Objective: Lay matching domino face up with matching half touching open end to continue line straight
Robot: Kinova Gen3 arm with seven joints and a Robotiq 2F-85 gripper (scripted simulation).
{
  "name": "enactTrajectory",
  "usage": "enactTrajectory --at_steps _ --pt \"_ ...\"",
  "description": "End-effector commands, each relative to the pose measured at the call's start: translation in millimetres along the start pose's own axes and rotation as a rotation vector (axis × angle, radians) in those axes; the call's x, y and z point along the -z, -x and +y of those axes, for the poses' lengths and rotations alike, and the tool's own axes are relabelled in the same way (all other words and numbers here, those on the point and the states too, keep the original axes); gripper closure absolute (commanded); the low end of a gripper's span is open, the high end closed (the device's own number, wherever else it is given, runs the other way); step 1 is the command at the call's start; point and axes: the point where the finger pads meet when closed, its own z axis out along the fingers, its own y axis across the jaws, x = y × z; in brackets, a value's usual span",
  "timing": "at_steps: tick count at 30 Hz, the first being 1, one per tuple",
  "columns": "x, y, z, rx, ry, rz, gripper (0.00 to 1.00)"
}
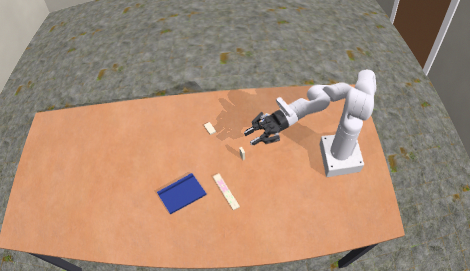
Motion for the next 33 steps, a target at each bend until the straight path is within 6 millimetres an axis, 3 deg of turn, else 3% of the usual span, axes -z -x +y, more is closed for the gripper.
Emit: enactTrajectory --at_steps 1,20,33 --pt "-4 -5 0 0.001 0.002 -0.001 0.51" --pt "-19 -28 5 -0.004 0.018 -0.003 0.51" --pt "-19 -27 4 0.088 -0.051 -0.009 0.51"
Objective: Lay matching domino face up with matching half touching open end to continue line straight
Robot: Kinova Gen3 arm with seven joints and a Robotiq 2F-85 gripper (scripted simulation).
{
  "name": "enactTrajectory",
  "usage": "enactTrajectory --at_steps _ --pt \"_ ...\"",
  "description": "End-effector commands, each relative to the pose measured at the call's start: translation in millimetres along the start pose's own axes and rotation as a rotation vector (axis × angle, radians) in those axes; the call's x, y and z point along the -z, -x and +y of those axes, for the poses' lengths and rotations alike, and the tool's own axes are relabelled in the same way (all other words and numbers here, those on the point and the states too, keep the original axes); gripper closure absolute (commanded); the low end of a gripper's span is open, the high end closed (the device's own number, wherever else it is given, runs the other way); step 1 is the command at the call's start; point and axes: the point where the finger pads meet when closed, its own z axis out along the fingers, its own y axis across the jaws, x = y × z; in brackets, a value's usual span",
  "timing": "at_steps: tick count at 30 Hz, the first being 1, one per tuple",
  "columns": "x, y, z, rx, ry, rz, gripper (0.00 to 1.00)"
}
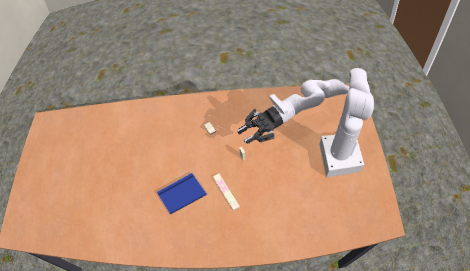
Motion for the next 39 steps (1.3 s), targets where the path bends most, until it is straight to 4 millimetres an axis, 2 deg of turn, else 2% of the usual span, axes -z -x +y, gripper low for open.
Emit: enactTrajectory --at_steps 1,27,39 --pt "0.3 -0.9 0.7 0.033 -0.026 0.003 0.51" --pt "-0.2 -1.0 0.6 0.252 -0.183 -0.010 0.51" --pt "1.2 -2.0 1.4 0.414 -0.307 -0.019 0.51"
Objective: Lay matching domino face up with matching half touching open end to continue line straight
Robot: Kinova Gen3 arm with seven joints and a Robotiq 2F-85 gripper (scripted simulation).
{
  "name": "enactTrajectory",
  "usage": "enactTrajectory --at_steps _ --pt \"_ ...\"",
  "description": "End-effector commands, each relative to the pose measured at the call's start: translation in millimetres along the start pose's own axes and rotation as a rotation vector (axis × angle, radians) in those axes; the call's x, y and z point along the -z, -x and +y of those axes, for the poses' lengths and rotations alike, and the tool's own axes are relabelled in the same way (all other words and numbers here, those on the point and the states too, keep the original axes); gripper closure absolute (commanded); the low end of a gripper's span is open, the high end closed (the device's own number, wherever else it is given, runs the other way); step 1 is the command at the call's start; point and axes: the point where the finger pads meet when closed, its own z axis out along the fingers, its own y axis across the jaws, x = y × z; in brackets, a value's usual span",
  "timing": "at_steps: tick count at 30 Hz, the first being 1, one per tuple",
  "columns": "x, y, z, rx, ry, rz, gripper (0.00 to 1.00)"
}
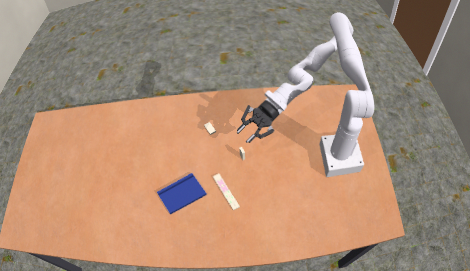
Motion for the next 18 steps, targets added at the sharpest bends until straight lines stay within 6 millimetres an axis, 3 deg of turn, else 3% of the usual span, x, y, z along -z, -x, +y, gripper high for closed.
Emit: enactTrajectory --at_steps 1,6,18 --pt "0.3 0.2 0.5 0.074 -0.082 0.016 0.51" --pt "0.0 0.1 0.4 0.142 -0.130 0.013 0.51" --pt "-1.1 0.0 0.2 0.495 -0.378 -0.005 0.51"
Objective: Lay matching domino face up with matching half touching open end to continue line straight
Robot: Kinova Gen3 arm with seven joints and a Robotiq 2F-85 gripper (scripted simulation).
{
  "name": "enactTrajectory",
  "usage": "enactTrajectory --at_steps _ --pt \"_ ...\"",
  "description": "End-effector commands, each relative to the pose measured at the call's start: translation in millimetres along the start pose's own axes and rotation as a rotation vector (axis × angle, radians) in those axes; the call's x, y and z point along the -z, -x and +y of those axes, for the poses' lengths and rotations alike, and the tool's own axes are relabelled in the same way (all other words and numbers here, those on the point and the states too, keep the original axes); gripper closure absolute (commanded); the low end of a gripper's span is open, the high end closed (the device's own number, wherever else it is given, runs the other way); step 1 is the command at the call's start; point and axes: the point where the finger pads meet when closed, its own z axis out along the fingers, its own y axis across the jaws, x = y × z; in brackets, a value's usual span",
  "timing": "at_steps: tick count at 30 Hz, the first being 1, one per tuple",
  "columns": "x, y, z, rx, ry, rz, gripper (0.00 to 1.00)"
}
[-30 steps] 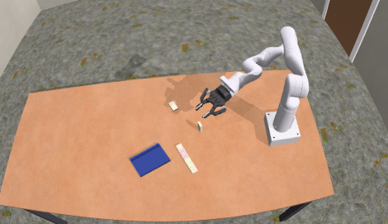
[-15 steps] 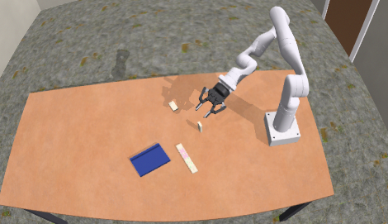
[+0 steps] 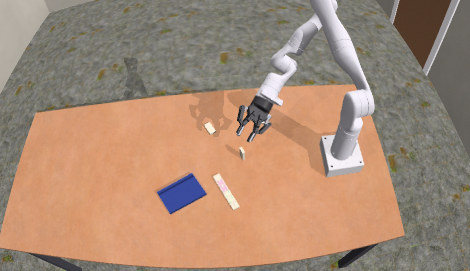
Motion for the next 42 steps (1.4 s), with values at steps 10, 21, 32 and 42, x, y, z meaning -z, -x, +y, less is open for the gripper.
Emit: enactTrajectory --at_steps 10,21,32,42 --pt "-0.9 0.0 0.9 0.354 -0.271 -0.002 0.51" --pt "-1.5 -0.4 0.6 0.630 -0.467 -0.016 0.51" --pt "-2.0 -0.8 0.4 0.934 -0.681 -0.031 0.51" --pt "-2.5 -1.1 -0.2 1.118 -0.811 -0.041 0.51"
